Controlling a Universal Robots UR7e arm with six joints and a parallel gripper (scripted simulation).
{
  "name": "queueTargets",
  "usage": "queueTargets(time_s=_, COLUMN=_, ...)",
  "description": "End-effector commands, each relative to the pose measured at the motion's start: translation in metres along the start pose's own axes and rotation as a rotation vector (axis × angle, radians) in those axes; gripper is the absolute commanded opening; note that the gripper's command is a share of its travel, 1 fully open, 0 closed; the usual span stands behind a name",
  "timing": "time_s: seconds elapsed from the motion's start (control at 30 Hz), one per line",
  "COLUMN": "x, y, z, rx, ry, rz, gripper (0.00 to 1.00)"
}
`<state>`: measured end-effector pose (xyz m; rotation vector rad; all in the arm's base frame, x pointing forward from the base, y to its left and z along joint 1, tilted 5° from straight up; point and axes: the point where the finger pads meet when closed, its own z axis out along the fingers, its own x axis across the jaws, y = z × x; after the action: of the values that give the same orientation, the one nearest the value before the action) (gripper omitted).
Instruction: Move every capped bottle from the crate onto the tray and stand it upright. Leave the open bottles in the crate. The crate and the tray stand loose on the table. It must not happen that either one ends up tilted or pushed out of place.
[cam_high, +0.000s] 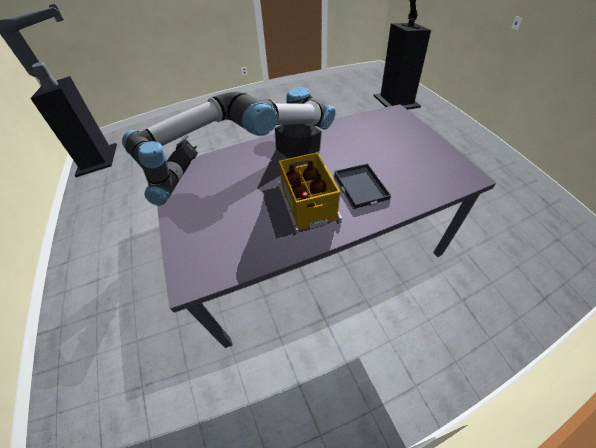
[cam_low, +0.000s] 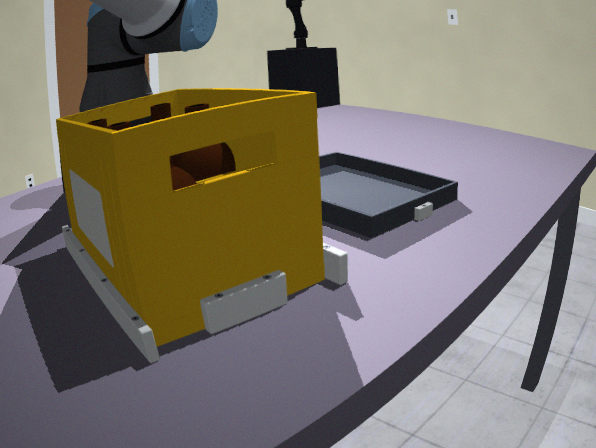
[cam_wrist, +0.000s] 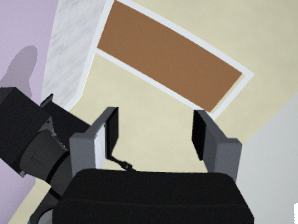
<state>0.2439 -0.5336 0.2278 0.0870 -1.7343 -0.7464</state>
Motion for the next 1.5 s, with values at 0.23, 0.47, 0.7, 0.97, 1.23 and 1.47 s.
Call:
queueTargets(time_s=0.23, x=0.001, y=0.001, z=0.0, rx=0.001, ry=-0.001, rz=0.001, gripper=1.0)
queueTargets(time_s=0.47, x=0.001, y=0.001, z=0.0, rx=0.001, ry=-0.001, rz=0.001, gripper=1.0)
queueTargets(time_s=0.7, x=-0.014, y=0.007, z=-0.003, rx=0.029, ry=-0.058, rz=0.003, gripper=1.0)
queueTargets(time_s=0.97, x=-0.038, y=0.019, z=-0.008, rx=0.074, ry=-0.15, rz=0.007, gripper=1.0)
queueTargets(time_s=1.23, x=-0.05, y=0.024, z=-0.011, rx=0.088, ry=-0.195, rz=0.008, gripper=1.0)
queueTargets(time_s=1.47, x=-0.071, y=0.034, z=-0.015, rx=0.128, ry=-0.275, rz=0.011, gripper=1.0)
